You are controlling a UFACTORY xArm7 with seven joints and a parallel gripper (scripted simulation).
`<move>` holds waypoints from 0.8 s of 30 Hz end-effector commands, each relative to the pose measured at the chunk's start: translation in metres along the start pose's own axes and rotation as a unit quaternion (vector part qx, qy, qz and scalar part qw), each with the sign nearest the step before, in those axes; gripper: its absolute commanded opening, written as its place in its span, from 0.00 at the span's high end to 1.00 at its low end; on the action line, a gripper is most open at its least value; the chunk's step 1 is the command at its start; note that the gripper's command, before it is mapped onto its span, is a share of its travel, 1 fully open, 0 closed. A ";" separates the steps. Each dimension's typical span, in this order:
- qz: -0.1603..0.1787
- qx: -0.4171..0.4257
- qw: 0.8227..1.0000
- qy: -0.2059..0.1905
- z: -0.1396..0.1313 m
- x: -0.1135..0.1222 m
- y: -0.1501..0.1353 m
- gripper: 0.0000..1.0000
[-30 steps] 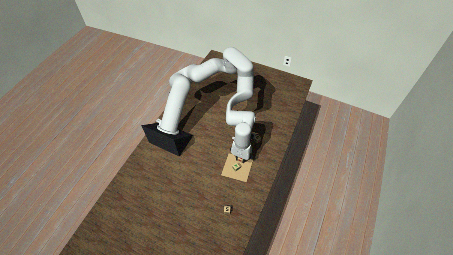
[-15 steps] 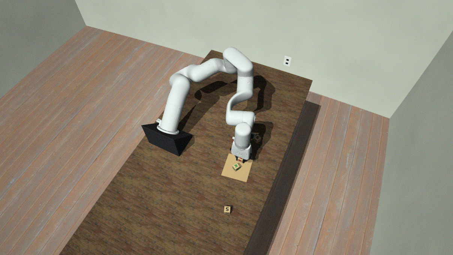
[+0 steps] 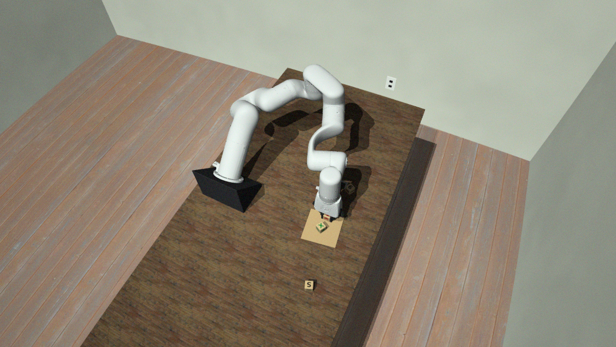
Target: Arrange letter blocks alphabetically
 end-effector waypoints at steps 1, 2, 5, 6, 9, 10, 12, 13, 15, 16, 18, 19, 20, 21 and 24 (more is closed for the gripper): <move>-0.002 0.000 1.000 0.000 0.000 0.001 0.001 0.73; -0.002 0.000 1.000 0.000 0.000 0.001 0.001 0.73; -0.002 0.000 1.000 0.000 0.000 0.001 0.001 0.73; -0.002 0.000 1.000 0.000 0.000 0.000 0.001 0.73; -0.002 0.000 1.000 0.000 0.000 0.000 0.001 0.73; -0.002 0.000 1.000 0.000 0.000 -0.001 0.001 0.73; -0.002 0.000 1.000 0.000 0.000 -0.001 0.001 0.73; -0.002 0.000 1.000 0.000 0.000 -0.001 0.001 0.73; -0.002 0.000 1.000 0.000 0.000 -0.001 0.001 0.73; -0.002 0.000 1.000 0.000 0.000 -0.001 0.001 0.73; -0.002 0.000 1.000 0.000 0.000 -0.001 0.001 0.73; -0.002 0.000 1.000 0.000 0.000 -0.001 0.001 0.73; -0.002 0.000 1.000 0.000 0.000 -0.001 0.001 0.73; -0.002 0.000 1.000 0.000 0.000 -0.001 0.001 0.73; -0.002 0.000 1.000 0.000 0.000 -0.001 0.001 0.73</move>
Point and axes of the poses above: the point where the finger pads meet when closed, its own x axis back along the fingers, its own y axis across the jaws, z = x × y, the point moved 10 cm from there along x, back along the fingers, and after that the axes turned 7 degrees about -x, right-handed, at the moved point
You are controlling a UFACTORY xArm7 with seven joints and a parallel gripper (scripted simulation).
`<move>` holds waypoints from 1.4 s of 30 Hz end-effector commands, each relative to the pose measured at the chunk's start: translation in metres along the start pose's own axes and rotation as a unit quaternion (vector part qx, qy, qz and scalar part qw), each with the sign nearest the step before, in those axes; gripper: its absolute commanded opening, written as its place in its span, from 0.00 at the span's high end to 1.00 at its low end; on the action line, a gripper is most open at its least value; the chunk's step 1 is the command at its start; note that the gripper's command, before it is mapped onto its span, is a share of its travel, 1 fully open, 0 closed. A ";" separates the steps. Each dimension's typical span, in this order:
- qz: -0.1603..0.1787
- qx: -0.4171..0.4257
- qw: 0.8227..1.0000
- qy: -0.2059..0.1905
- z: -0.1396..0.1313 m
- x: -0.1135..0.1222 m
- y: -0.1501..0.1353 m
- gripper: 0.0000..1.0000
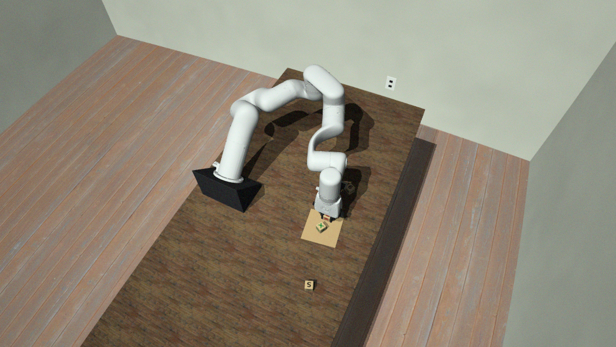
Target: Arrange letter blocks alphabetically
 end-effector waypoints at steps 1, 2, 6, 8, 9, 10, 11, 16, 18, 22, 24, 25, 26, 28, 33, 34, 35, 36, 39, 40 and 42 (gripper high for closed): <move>-0.002 0.000 1.000 0.000 0.000 0.002 0.001 0.73; -0.002 0.000 1.000 0.000 0.000 0.002 0.001 0.73; -0.002 0.000 1.000 0.000 0.000 0.002 0.001 0.73; -0.002 0.000 1.000 0.000 0.000 0.002 0.001 0.73; -0.002 0.000 1.000 0.000 0.000 0.002 0.001 0.73; -0.002 0.000 1.000 0.000 0.000 0.002 0.001 0.73; -0.002 0.000 1.000 0.000 0.000 0.002 0.001 0.73; -0.002 0.000 1.000 0.000 0.000 0.002 0.001 0.73; -0.002 0.000 1.000 0.000 0.000 0.002 0.001 0.73; -0.002 0.000 1.000 0.000 0.000 0.002 0.001 0.73; -0.002 0.000 1.000 0.000 0.000 0.002 0.001 0.73; -0.002 0.000 1.000 0.000 0.000 0.002 0.001 0.73; -0.002 0.000 1.000 0.000 0.000 0.002 0.001 0.73; -0.002 0.000 1.000 0.000 0.000 0.002 0.001 0.69; -0.002 0.000 1.000 0.000 0.000 0.002 0.001 0.65; -0.002 0.000 1.000 0.000 0.000 0.002 0.001 0.65; -0.002 0.000 1.000 0.000 0.000 0.002 0.001 0.65; -0.002 0.000 1.000 0.000 0.000 0.002 0.001 0.61; -0.002 0.000 1.000 0.000 0.000 0.002 0.001 0.57; -0.002 0.000 1.000 0.000 0.000 0.002 0.001 0.57; -0.002 0.000 1.000 0.000 0.000 0.002 0.001 0.53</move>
Point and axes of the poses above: the point where the finger pads meet when closed, its own x axis back along the fingers, its own y axis across the jaws, z = x × y, the point moved 10 cm from there along x, back along the fingers, and after that the axes turned 7 degrees about -x, right-handed, at the moved point
